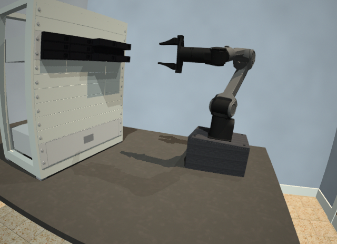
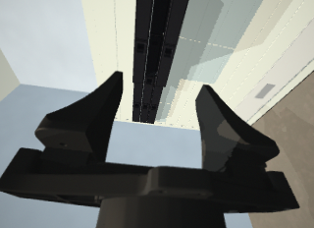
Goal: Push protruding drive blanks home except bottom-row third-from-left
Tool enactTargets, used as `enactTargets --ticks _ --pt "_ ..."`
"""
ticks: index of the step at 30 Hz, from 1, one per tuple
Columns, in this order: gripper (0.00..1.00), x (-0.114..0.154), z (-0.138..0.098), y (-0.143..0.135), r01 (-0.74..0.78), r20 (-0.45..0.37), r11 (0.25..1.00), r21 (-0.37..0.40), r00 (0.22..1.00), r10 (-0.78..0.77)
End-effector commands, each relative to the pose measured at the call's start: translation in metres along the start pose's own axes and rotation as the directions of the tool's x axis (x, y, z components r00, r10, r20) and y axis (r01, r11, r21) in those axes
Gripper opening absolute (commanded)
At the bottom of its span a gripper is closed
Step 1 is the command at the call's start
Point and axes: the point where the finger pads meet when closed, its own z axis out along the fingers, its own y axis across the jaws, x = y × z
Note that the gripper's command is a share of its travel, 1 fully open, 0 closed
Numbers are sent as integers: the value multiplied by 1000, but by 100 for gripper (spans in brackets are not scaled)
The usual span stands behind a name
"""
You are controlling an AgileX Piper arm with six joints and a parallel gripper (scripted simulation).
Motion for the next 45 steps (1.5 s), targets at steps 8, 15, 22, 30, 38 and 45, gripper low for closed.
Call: enactTargets --ticks 8,15,22,30,38,45 --pt "0 0 0 -1 1 1 1000 1 1000 -1" --pt "0 0 0 -1 1 1 1000 1 1000 -1" --pt "0 0 0 -1 1 1 1000 1 1000 -1" --pt "0 0 0 -1 1 1 1000 1 1000 -1" --pt "0 0 0 -1 1 1 1000 0 1000 -1" --pt "0 11 13 4 1 23 1000 -4 1000 -1"
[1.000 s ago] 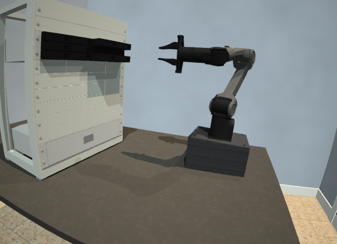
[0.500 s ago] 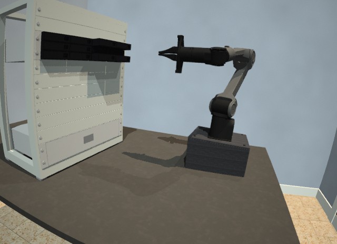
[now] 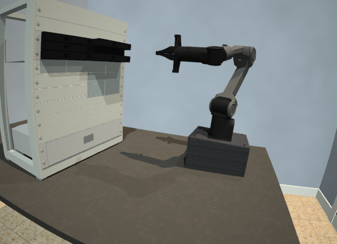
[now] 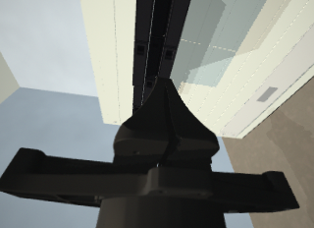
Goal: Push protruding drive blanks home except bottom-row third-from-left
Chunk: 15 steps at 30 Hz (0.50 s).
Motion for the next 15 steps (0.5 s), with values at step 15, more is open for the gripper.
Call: enactTargets --ticks 15 --pt "0 81 82 29 1 0 1000 -2 1000 -1"
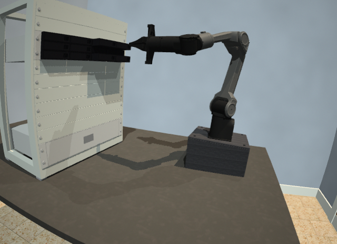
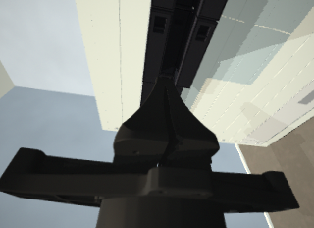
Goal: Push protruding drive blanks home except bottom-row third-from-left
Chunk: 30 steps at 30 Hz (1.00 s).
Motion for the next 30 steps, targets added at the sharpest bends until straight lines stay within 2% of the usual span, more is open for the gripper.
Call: enactTargets --ticks 1,13,22,30 --pt "0 9 10 4 -1 1 1000 -1 1000 1" --pt "0 17 23 7 -1 1 1000 -1 1000 1" --pt "0 17 84 7 -1 1 1000 -1 1000 1" --pt "0 17 86 7 -1 1 1000 -1 1000 1"
